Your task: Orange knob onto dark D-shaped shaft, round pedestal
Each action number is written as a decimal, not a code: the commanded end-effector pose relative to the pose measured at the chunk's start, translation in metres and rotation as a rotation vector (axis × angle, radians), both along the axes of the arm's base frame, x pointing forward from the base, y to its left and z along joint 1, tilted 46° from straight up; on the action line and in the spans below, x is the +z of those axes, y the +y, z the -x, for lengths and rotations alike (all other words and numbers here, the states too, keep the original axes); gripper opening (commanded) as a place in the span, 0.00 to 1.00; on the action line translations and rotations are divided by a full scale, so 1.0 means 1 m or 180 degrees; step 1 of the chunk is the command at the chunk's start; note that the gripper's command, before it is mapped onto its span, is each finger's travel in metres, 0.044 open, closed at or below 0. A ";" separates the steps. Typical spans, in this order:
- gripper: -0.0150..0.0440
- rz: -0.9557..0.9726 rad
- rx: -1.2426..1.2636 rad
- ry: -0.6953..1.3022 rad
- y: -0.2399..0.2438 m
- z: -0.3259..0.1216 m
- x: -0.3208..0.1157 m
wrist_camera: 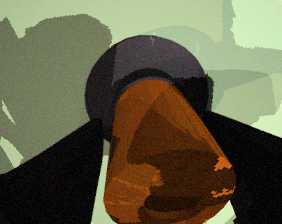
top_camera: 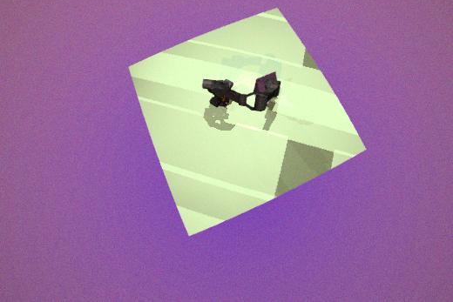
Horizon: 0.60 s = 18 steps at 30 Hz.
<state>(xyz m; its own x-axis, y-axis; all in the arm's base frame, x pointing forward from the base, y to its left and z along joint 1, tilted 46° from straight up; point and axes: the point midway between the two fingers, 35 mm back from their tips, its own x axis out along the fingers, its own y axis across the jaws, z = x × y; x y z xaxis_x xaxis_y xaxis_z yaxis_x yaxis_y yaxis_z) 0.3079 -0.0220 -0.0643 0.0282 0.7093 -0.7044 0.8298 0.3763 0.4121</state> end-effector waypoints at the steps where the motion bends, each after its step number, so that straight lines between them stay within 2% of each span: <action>1: 0.83 0.0001 0.0002 0.0001 0.000 0.000 0.000; 5: 1.00 0.0001 0.0002 0.0001 0.000 0.000 0.000; 11: 1.00 0.0003 0.0001 0.0000 -0.002 0.000 0.002; 16: 1.00 0.0018 -0.0001 0.0004 -0.061 0.000 0.057; 18: 1.00 0.0014 0.0001 0.0005 -0.069 0.003 0.067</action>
